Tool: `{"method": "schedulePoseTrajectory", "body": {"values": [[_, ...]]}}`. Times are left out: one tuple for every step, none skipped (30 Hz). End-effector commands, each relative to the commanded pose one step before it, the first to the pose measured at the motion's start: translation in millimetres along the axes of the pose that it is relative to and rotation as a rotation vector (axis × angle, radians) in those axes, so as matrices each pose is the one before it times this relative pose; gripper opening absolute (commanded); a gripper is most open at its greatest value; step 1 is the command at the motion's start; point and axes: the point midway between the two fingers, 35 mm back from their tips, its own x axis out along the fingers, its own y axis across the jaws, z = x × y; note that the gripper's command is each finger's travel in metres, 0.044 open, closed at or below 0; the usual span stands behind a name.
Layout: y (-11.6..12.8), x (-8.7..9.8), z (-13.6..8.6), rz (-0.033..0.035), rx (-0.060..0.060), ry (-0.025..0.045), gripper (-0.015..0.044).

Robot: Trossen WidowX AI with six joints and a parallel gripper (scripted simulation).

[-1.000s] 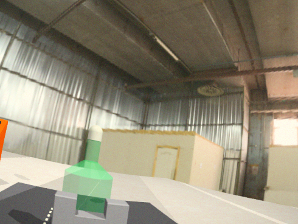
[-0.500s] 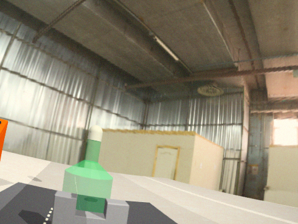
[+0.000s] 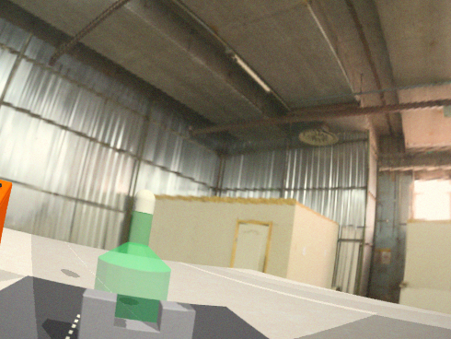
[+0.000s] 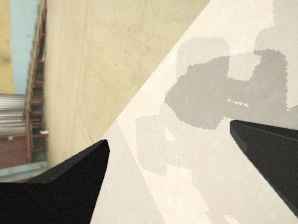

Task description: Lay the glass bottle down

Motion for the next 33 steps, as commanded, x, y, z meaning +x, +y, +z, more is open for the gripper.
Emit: {"method": "schedulePoseTrajectory", "body": {"values": [[16.22, 4.52, -33.00, 0.04160, -0.0221, 0.09187, 0.0440], [1.67, 0.72, -4.10, 0.00122, -0.0067, 0.00973, 0.0440], [2.89, 1.16, -4.76, 0.00280, -0.0074, 0.01079, 0.0440], [3.10, 1.66, -6.17, 0.00184, -0.0085, 0.01508, 0.0440], [3.82, 1.95, -7.40, 0.00235, -0.0105, 0.01813, 0.0440], [3.76, 2.08, -9.09, 0.00046, -0.0107, 0.02290, 0.0440], [11.29, -0.30, -5.95, 0.02391, -0.0124, 0.01009, 0.0440], [4.57, 1.84, -9.26, 0.00006, -0.0155, 0.02345, 0.0440], [4.07, 3.31, -12.50, -0.00434, -0.0193, 0.03253, 0.0440], [4.82, 3.81, -15.00, -0.00583, -0.0252, 0.03976, 0.0440], [6.59, 3.85, -16.27, -0.00314, -0.0329, 0.04371, 0.0440], [6.70, 3.85, -16.60, -0.00434, -0.0333, 0.04503, 0.0440], [6.91, 3.32, -15.45, -0.00513, -0.0402, 0.04139, 0.0440], [7.18, 2.76, -13.93, -0.00168, -0.0350, 0.03792, 0.0440], [7.12, 2.87, -13.33, -0.00135, -0.0343, 0.03744, 0.0440], [7.76, 2.74, -13.67, -0.00048, -0.0365, 0.03852, 0.0440], [8.49, 2.51, -13.37, 0.00055, -0.0383, 0.03780, 0.0440], [8.70, 2.44, -13.26, 0.00046, -0.0417, 0.03828, 0.0440], [9.47, 2.01, -12.81, 0.00245, -0.0426, 0.03704, 0.0440], [9.70, 1.88, -12.40, 0.00218, -0.0476, 0.03649, 0.0440], [9.77, 2.00, -12.19, 0.00231, -0.0479, 0.03645, 0.0440], [10.55, 1.42, -11.56, 0.00267, -0.0540, 0.03494, 0.0440], [10.75, 1.43, -11.38, 0.00300, -0.0526, 0.03508, 0.0440], [11.18, 1.15, -10.88, 0.00517, -0.0555, 0.03332, 0.0440], [11.44, 1.01, -10.66, 0.00413, -0.0549, 0.03384, 0.0440], [11.75, 1.06, -10.36, 0.00430, -0.0571, 0.03297, 0.0440], [12.10, 0.82, -9.98, 0.00419, -0.0601, 0.03241, 0.0440], [12.26, 0.35, -9.68, 0.00241, -0.0664, 0.03282, 0.0440], [12.91, -0.05, -8.61, 0.00387, -0.0680, 0.03027, 0.0440], [13.08, 0.15, -8.31, 0.00535, -0.0658, 0.02922, 0.0440], [13.38, -0.19, -7.96, 0.00425, -0.0704, 0.02903, 0.0440], [13.64, -0.65, -7.13, 0.00309, -0.0756, 0.02715, 0.0440], [13.79, -1.22, -6.45, 0.00134, -0.0777, 0.02622, 0.0440]]}}
